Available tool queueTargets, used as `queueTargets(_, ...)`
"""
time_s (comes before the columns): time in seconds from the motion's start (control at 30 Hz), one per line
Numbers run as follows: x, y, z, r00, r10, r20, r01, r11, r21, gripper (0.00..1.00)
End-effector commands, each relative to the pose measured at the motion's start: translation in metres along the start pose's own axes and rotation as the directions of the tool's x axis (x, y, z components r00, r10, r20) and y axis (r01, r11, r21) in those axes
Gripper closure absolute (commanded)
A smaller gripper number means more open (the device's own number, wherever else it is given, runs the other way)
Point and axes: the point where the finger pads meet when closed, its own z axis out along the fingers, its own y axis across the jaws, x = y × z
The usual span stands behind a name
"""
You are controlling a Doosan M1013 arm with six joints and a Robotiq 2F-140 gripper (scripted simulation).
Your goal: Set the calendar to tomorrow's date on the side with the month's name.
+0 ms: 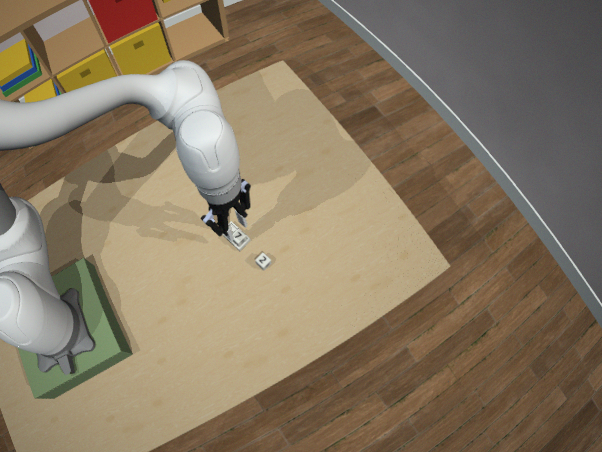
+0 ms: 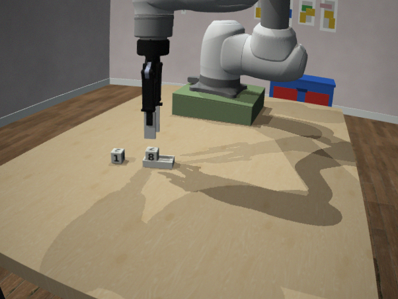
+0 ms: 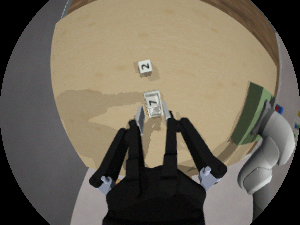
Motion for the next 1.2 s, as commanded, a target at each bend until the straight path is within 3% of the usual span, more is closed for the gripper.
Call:
queueTargets(0.0,0.000,0.000,0.001,1.000,0.000,0.000,0.000,1.000,0.000,0.72)
queueTargets(0.5,0.000,0.000,0.022,1.000,0.000,0.000,0.000,1.000,0.000,0.72)
queueTargets(1.17,0.000,0.000,0.028,1.000,0.000,0.000,0.000,1.000,0.000,0.72)
